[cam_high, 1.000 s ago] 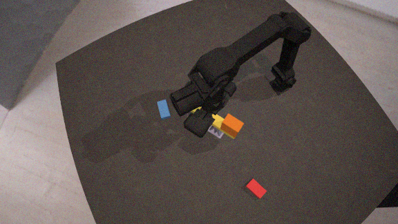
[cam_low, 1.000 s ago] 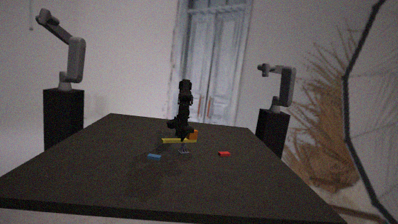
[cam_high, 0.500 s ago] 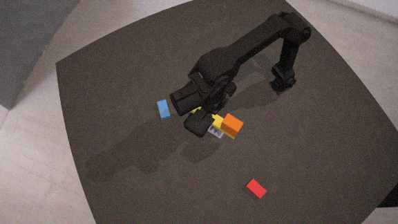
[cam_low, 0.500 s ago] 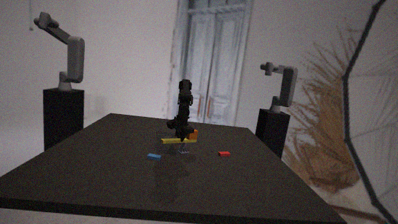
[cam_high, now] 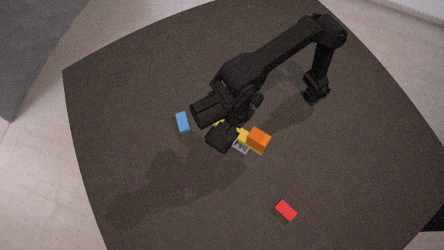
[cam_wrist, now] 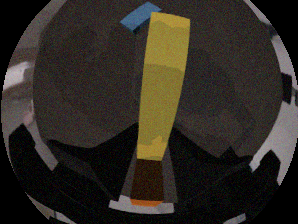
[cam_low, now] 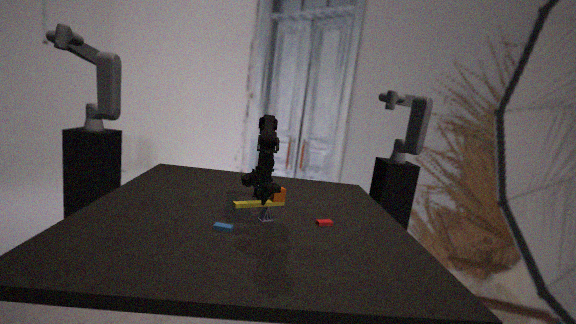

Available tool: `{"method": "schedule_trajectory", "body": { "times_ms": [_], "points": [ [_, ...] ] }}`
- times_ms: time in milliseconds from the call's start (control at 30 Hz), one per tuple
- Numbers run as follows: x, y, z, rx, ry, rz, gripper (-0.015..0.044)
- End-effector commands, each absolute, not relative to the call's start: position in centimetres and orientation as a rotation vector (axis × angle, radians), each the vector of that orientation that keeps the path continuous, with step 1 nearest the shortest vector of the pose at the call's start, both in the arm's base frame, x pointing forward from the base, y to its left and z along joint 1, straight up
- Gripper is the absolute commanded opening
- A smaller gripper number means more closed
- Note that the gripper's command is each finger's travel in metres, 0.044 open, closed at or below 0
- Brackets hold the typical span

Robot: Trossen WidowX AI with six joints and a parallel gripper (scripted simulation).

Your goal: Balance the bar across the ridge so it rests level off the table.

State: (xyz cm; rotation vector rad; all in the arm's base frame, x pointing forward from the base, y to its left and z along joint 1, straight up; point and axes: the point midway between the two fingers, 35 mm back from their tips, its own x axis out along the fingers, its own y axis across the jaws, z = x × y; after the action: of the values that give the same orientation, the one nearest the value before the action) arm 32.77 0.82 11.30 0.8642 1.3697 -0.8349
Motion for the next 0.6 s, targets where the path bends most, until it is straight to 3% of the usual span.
{"method": "schedule_trajectory", "body": {
  "times_ms": [0, 567],
  "points": [
    [32.7, 0.79, 10.84, 0.863, 1.375, -0.84, 0.0],
    [32.78, 0.8, 11.32, 0.865, 1.369, -0.835, 0.0]
  ]
}}
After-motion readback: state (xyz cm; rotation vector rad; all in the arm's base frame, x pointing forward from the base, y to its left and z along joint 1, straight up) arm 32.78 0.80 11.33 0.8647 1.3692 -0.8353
